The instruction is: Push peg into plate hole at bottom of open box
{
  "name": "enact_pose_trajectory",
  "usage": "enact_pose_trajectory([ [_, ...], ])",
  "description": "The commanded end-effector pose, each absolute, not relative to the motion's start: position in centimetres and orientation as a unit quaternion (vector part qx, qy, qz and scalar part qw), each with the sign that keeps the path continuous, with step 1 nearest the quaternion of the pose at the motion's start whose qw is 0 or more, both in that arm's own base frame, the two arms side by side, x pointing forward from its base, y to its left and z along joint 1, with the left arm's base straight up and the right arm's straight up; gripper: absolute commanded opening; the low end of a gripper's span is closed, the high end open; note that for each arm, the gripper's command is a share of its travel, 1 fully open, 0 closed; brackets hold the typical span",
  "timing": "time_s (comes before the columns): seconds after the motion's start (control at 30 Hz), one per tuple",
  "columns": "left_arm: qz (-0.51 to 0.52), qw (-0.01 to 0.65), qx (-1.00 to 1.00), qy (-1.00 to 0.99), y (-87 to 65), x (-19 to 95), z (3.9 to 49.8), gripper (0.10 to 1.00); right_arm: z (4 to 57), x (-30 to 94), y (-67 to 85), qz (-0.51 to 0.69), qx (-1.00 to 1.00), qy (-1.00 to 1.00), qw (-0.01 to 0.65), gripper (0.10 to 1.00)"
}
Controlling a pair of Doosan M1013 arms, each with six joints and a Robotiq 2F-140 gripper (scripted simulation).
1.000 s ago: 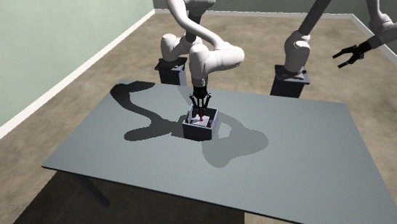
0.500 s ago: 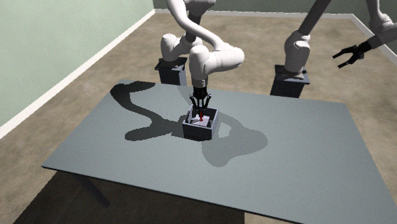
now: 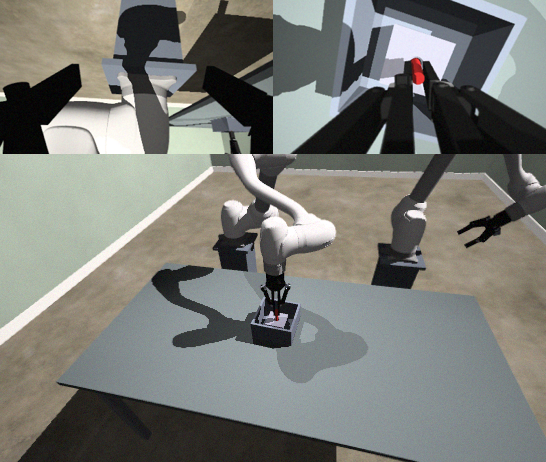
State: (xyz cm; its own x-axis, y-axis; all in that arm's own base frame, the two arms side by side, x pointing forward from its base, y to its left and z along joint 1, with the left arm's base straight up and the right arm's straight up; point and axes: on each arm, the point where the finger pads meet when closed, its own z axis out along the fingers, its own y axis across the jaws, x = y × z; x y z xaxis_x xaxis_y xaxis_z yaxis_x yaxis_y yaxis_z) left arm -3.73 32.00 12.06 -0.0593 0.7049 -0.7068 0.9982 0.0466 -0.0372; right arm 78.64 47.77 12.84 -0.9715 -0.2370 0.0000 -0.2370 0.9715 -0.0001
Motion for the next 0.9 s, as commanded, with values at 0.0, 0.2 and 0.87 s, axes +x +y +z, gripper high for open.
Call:
enact_pose_trajectory([
  [0.0,-0.276,0.265,0.633,0.673,32.0,-3.7,12.1,1.0,12.8,78.7,47.8,0.001,-0.119,0.993,0.001,0.099],
  [0.2,-0.276,0.265,0.633,0.673,32.0,-3.7,12.1,1.0,12.2,78.7,47.8,0.001,-0.119,0.993,0.001,0.099],
  [0.87,-0.276,0.265,0.633,0.673,32.0,-3.7,12.1,1.0,10.3,78.7,47.8,0.001,-0.119,0.993,0.001,0.099],
])
